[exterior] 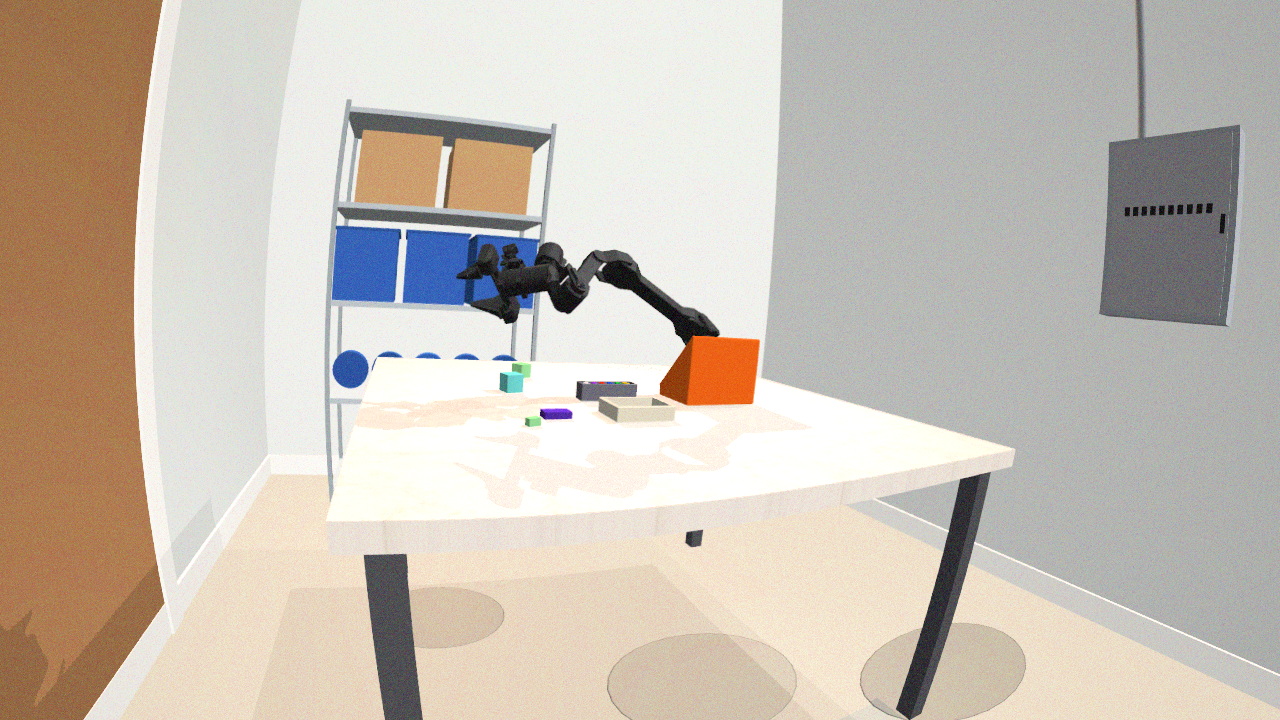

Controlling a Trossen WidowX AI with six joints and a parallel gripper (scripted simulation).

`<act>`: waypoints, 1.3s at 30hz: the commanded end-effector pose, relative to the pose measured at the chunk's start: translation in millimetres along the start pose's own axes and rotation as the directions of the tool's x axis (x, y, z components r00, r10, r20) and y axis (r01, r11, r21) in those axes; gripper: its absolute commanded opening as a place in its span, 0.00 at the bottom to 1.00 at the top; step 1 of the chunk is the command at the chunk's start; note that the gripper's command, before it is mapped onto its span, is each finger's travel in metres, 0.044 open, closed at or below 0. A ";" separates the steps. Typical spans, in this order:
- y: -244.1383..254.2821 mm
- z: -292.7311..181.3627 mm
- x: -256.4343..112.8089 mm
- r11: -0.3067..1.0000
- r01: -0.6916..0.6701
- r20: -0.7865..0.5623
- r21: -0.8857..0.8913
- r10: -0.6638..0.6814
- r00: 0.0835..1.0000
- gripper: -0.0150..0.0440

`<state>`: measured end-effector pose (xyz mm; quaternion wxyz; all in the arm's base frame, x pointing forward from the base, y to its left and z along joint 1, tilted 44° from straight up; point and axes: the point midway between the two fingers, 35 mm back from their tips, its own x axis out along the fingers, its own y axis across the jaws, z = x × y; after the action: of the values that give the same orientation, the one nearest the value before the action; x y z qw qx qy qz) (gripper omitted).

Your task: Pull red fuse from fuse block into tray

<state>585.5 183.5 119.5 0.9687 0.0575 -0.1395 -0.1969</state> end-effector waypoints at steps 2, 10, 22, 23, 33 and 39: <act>0.8 -3.4 -0.1 1.000 -0.006 -0.028 0.009 0.007 1.000 0.84; -12.9 -45.9 -20.7 0.993 0.035 -0.369 0.116 0.010 0.929 0.49; -81.7 -76.6 -87.2 0.941 0.327 -0.696 0.087 -0.178 0.696 0.38; -85.9 -76.9 -91.0 0.936 0.343 -0.705 0.080 -0.190 0.683 0.38; -138.4 -70.2 -134.2 0.850 0.526 -0.776 -0.026 -0.349 0.525 0.38; -177.1 -55.2 -162.1 0.761 0.639 -0.780 -0.114 -0.466 0.416 0.38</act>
<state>454.8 121.1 -1.7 0.8577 0.2619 0.2633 -0.3555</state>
